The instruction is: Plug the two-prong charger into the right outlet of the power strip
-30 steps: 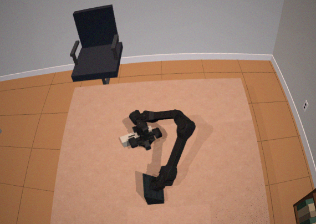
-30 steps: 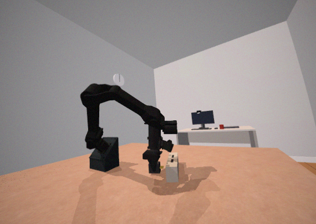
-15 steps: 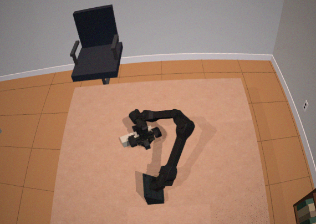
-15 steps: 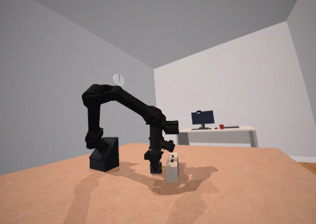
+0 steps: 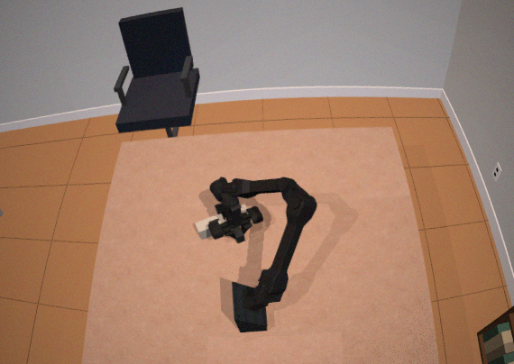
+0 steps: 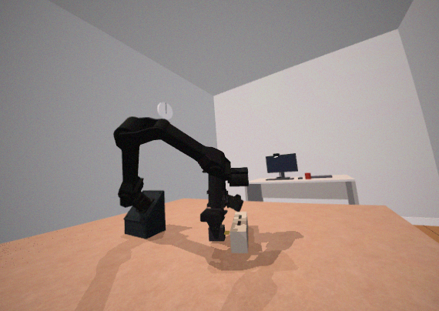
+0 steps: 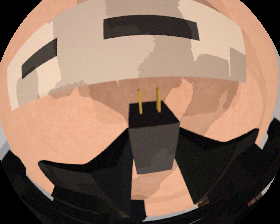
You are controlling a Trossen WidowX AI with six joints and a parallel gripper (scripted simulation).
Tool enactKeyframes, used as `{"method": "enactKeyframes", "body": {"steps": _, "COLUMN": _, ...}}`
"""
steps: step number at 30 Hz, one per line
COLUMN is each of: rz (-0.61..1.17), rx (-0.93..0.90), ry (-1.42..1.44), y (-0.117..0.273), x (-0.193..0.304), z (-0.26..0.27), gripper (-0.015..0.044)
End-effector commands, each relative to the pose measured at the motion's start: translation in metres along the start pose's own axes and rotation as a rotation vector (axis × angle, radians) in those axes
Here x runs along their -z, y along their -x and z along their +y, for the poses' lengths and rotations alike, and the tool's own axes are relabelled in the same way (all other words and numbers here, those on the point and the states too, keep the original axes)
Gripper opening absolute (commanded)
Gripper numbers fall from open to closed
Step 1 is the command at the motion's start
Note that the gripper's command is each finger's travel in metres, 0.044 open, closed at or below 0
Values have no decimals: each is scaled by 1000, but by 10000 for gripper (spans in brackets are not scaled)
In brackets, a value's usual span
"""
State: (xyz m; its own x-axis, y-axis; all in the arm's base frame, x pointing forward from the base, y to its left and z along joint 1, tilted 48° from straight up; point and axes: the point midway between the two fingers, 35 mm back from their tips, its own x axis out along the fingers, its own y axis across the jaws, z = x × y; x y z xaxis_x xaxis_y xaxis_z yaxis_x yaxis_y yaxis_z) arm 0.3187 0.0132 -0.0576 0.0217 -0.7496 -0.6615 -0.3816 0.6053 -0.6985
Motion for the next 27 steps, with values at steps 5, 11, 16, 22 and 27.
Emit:
{"method": "enactKeyframes", "body": {"steps": 5, "rz": -2, "rx": 3, "ry": -5, "y": 1, "x": -2, "z": -2, "gripper": 0}}
{"method": "enactKeyframes", "body": {"steps": 11, "rz": -2, "rx": 3, "ry": -5, "y": 1, "x": -3, "z": -2, "gripper": 0}}
{"method": "enactKeyframes", "body": {"steps": 16, "rz": -2, "rx": 3, "ry": -5, "y": 1, "x": -3, "z": -2, "gripper": 0}}
{"method": "enactKeyframes", "body": {"steps": 22, "rz": -2, "rx": 3, "ry": -5, "y": 1, "x": -4, "z": -2, "gripper": 0}}
{"method": "enactKeyframes", "body": {"steps": 27, "rz": -2, "rx": 3, "ry": -5, "y": 1, "x": -5, "z": -2, "gripper": 0}}
